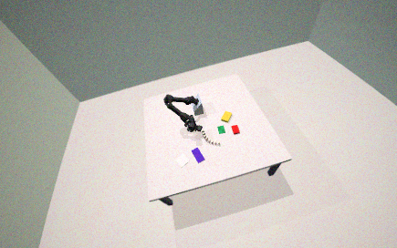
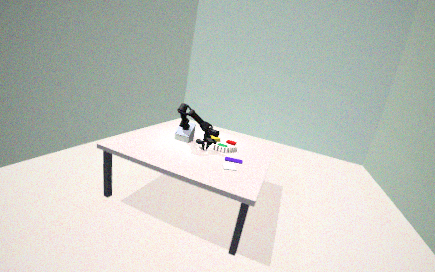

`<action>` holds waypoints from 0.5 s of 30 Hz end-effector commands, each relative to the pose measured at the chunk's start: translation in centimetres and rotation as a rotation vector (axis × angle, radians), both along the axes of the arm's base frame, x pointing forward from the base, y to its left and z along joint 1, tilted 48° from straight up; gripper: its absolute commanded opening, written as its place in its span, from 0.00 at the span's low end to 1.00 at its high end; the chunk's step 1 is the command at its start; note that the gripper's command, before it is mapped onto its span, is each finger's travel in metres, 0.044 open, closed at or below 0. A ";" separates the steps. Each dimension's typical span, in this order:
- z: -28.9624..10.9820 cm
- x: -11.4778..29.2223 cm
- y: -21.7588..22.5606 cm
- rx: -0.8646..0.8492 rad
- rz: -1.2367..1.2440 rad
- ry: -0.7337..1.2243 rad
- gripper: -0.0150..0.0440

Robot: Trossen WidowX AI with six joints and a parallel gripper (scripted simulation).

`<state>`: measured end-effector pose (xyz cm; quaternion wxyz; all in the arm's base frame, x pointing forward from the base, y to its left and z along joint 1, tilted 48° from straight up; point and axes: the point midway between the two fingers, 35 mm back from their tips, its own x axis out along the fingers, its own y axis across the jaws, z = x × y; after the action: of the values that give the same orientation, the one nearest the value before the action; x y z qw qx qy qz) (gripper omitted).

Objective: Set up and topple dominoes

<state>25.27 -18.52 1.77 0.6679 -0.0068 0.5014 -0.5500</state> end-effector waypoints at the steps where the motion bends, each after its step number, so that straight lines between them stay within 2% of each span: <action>1: -0.1 -0.2 0.0 0.001 0.002 0.007 0.44; 6: 0.6 -0.1 0.7 0.001 0.002 0.007 0.44; 12: 6.6 0.7 6.5 0.005 0.002 0.007 0.44; 15: 8.3 1.0 8.2 0.007 0.002 0.007 0.44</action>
<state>25.58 -14.44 5.28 0.6631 -0.0110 0.5125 -0.5454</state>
